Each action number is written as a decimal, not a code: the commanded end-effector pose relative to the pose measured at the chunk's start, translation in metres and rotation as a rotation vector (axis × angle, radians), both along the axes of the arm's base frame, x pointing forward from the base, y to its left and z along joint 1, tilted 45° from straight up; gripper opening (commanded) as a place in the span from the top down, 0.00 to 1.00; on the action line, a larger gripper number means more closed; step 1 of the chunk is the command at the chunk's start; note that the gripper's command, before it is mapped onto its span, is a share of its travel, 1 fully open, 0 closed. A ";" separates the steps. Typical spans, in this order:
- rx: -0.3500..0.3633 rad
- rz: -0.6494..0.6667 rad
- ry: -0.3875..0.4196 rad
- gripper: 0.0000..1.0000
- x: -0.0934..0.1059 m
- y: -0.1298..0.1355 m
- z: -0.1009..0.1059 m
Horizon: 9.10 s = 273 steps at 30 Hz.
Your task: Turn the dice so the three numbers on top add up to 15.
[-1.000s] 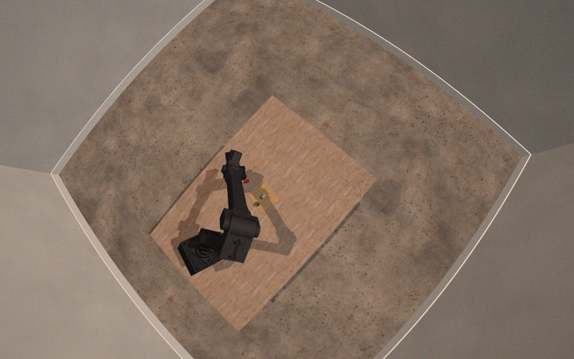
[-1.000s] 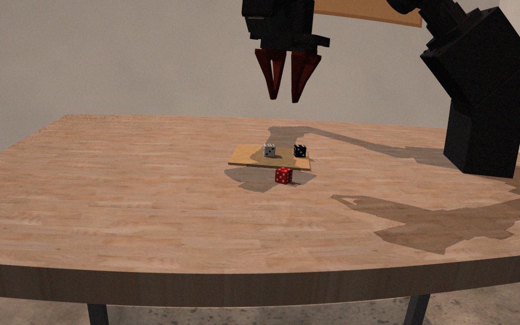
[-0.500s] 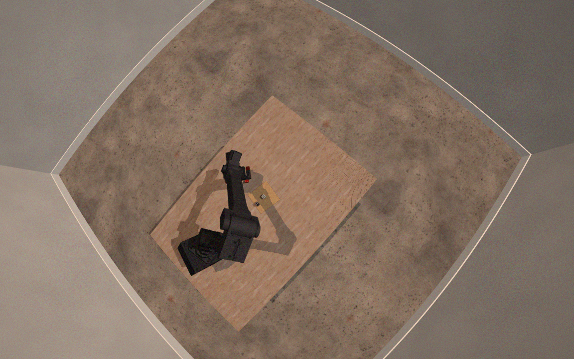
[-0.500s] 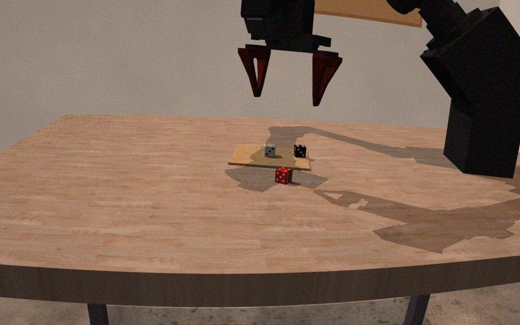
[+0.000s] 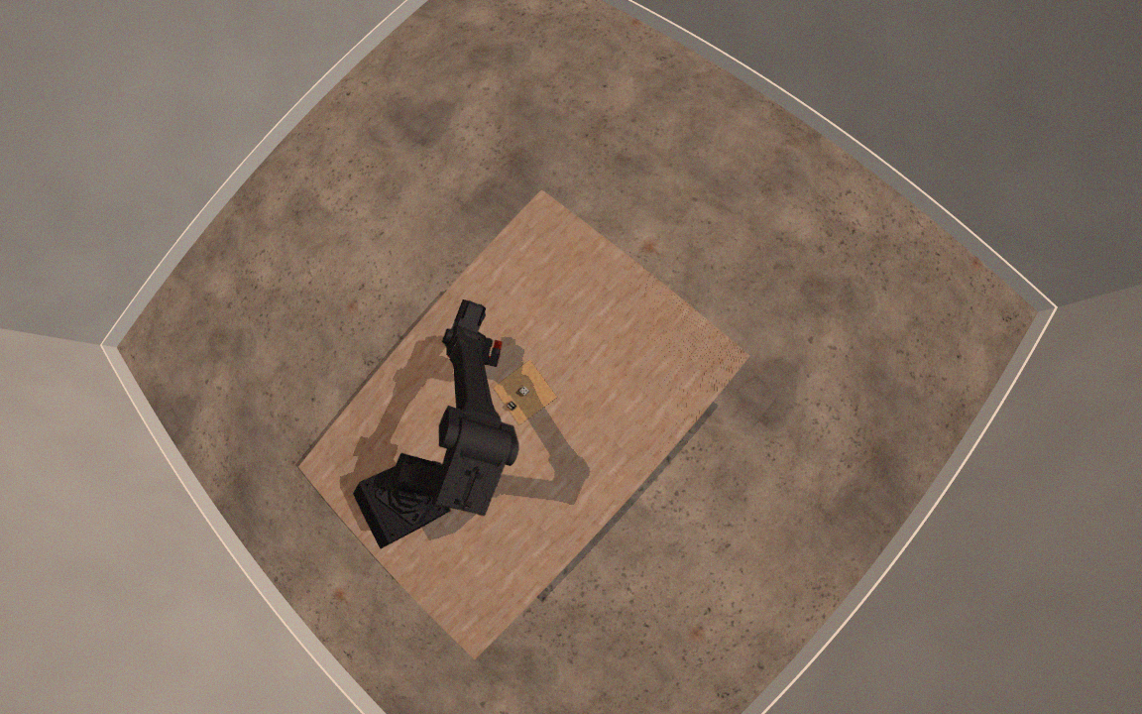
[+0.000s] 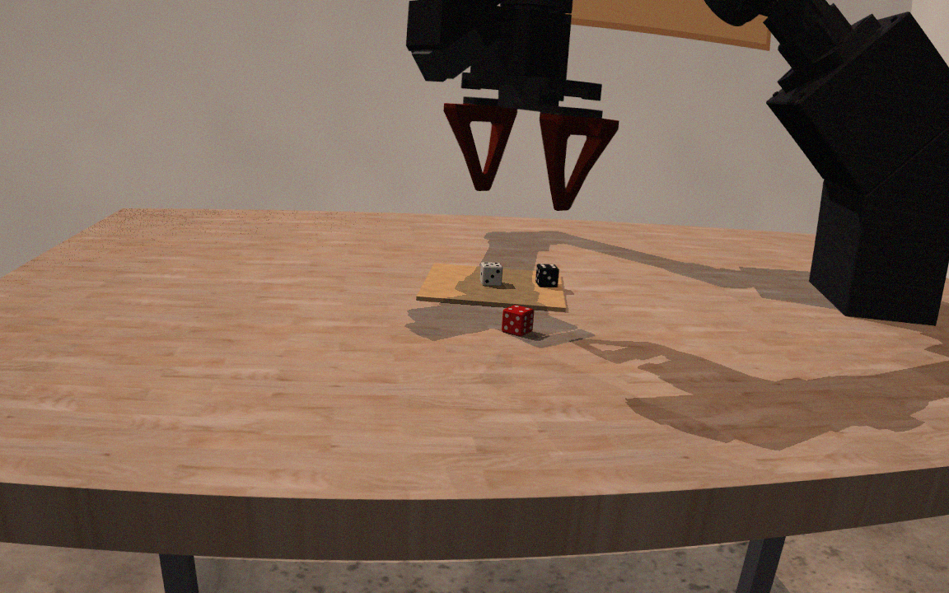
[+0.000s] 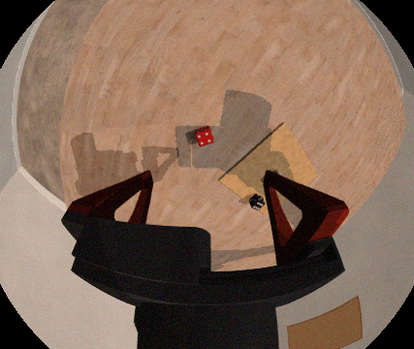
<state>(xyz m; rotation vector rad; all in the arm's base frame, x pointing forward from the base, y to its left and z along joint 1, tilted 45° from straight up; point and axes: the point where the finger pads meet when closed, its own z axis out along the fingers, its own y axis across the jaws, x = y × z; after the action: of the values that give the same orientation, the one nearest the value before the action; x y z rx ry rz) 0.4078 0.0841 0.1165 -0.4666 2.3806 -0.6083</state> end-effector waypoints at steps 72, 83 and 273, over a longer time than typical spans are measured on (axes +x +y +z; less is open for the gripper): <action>0.809 -0.877 -0.368 0.66 0.017 -0.010 -0.029; 0.806 -0.879 -0.371 0.66 0.019 -0.013 -0.030; 0.820 -0.859 -0.375 0.66 0.056 -0.015 -0.060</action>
<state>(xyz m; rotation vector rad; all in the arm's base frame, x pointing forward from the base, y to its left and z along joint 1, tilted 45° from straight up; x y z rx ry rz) 0.4561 0.0603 0.0549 0.9765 2.1405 -0.0123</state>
